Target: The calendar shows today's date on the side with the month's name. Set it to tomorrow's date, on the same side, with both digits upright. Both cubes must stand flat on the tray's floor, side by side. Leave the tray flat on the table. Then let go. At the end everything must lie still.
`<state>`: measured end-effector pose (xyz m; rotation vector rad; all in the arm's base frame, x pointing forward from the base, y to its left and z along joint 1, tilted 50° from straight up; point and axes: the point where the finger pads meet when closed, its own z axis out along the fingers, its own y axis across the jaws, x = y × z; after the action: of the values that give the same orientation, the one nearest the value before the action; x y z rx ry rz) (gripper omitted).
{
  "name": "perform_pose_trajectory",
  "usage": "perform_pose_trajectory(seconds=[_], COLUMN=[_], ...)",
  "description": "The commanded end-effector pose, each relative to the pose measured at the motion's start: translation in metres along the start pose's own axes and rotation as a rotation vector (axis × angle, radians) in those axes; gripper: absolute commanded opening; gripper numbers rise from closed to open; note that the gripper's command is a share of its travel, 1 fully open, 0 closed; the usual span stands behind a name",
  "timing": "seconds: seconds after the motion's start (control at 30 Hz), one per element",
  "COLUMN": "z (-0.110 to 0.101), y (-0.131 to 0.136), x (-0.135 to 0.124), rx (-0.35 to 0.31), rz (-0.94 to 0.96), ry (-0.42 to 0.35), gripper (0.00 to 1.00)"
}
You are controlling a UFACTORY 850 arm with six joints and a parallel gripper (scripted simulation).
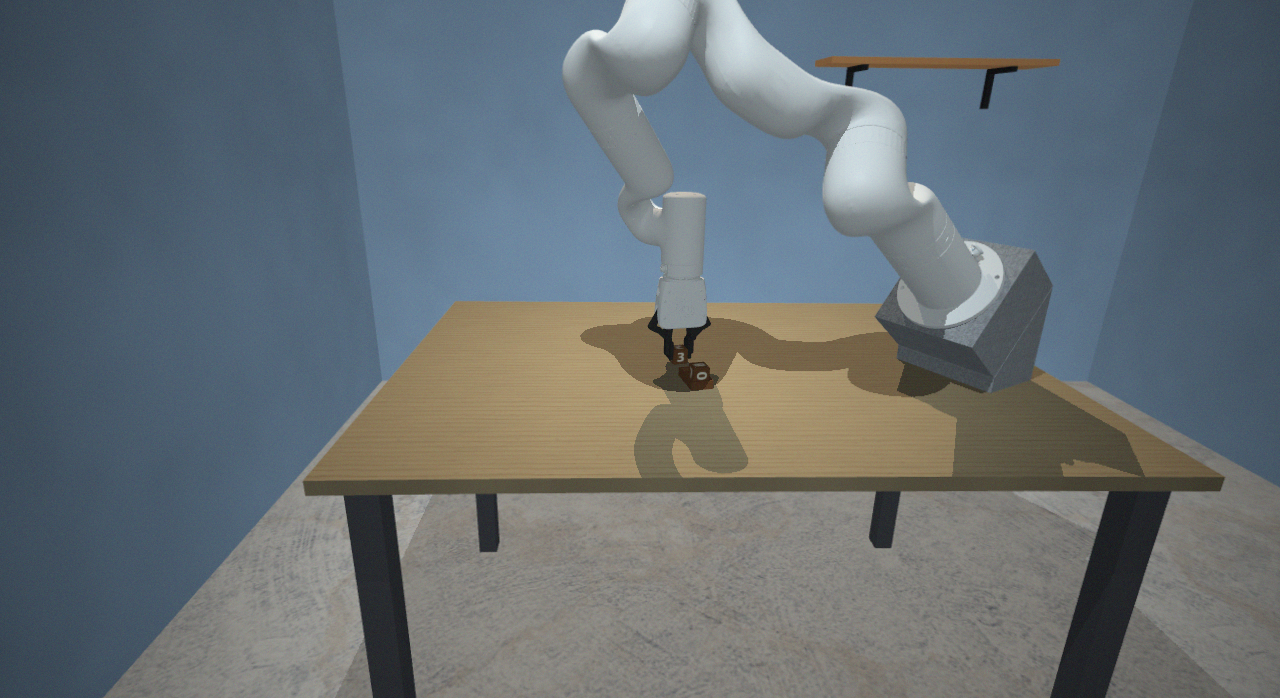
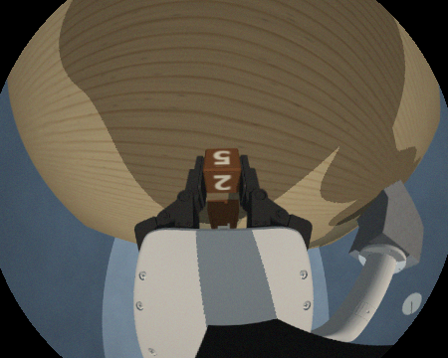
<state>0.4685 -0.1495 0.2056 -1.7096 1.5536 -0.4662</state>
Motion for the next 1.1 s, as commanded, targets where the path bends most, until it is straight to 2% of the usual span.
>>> perform_pose_trajectory(seconds=[0.0, 0.13, 0.27, 0.33, 0.6, 0.73, 1.07], z=[0.0, -0.002, -0.017, -0.017, -0.074, -0.094, -0.1], y=[0.0, 0.0, 0.0, 0.0, 0.0, 0.0, 0.0], x=[0.0, 0.0, 0.0, 0.0, 0.0, 0.0, 0.0], rx=[0.001, 0.001, 0.001, 0.001, 0.001, 0.001, 0.001], rz=[0.0, 0.0, 0.0, 0.0, 0.0, 0.0, 0.0], ry=[0.001, 0.001, 0.001, 0.001, 0.001, 0.001, 0.001], gripper=[0.29, 0.29, 0.29, 0.29, 0.29, 0.29, 0.29])
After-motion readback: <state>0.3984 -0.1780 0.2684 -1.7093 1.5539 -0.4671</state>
